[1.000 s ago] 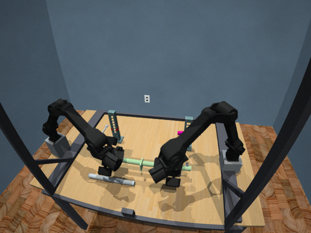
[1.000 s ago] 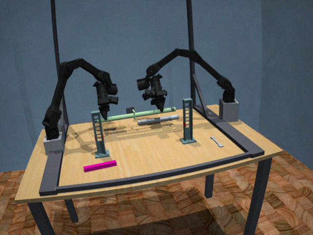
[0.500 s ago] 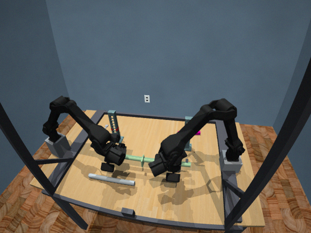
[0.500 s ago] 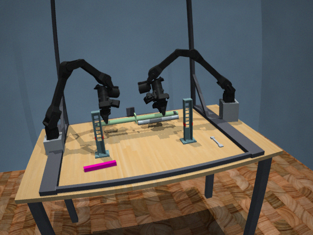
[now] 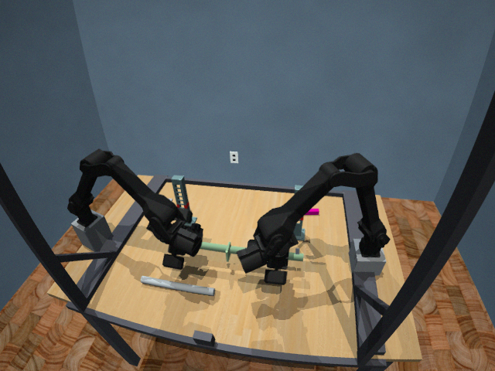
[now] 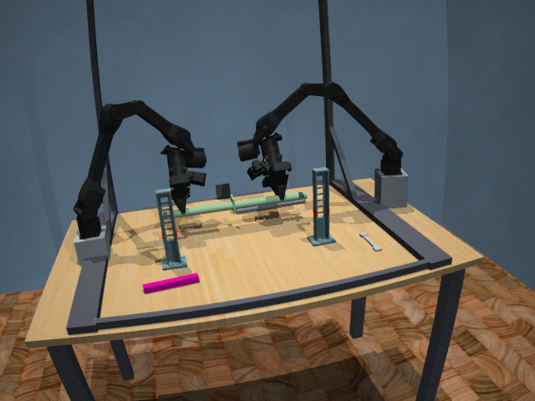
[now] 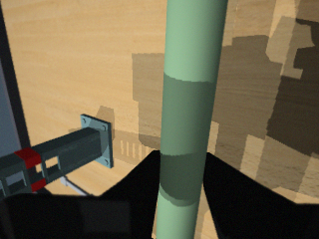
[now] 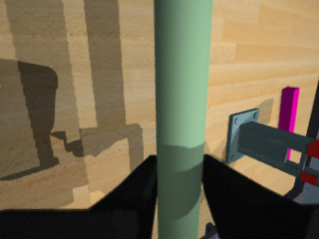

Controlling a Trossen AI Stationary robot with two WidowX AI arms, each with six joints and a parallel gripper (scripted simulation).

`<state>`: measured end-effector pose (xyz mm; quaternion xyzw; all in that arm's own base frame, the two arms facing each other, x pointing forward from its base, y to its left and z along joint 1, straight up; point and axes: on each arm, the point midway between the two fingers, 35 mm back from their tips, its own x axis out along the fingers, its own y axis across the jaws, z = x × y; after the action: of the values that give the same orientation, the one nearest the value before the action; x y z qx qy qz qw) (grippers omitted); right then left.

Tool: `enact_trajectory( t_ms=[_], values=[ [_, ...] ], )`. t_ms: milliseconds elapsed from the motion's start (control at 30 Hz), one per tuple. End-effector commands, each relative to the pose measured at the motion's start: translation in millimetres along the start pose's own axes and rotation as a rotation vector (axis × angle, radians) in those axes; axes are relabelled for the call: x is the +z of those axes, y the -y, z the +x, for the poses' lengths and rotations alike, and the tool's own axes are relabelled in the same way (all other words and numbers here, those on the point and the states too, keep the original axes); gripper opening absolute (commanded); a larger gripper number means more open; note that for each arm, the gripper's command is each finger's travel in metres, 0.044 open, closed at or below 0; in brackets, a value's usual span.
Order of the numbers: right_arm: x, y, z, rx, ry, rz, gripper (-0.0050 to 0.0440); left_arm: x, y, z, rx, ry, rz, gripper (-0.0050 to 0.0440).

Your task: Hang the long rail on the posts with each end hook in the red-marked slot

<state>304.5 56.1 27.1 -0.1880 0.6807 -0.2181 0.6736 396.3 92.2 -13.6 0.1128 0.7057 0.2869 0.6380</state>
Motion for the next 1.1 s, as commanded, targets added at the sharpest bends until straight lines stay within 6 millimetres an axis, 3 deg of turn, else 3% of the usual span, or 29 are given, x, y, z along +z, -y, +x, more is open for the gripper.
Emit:
enact_trajectory(
  t_ms=[0, 367, 800, 1067],
  values=[
    [2, 6, -9, 0.011, 0.028, 0.012, -0.0050, 6, -13, -17, -0.006, 0.043, -0.030, -0.0050],
    [2, 15, -5, 0.010, 0.028, 0.012, -0.0050, 5, -21, -13, -0.006, 0.043, -0.030, -0.0050],
    [5, 56, 16, 0.006, 0.028, 0.012, -0.0050, 3, -62, 8, -0.001, 0.043, -0.030, -0.0050],
    [5, 59, 18, 0.006, 0.028, 0.012, -0.0050, 3, -65, 10, -0.001, 0.043, -0.030, -0.0050]
  ],
)
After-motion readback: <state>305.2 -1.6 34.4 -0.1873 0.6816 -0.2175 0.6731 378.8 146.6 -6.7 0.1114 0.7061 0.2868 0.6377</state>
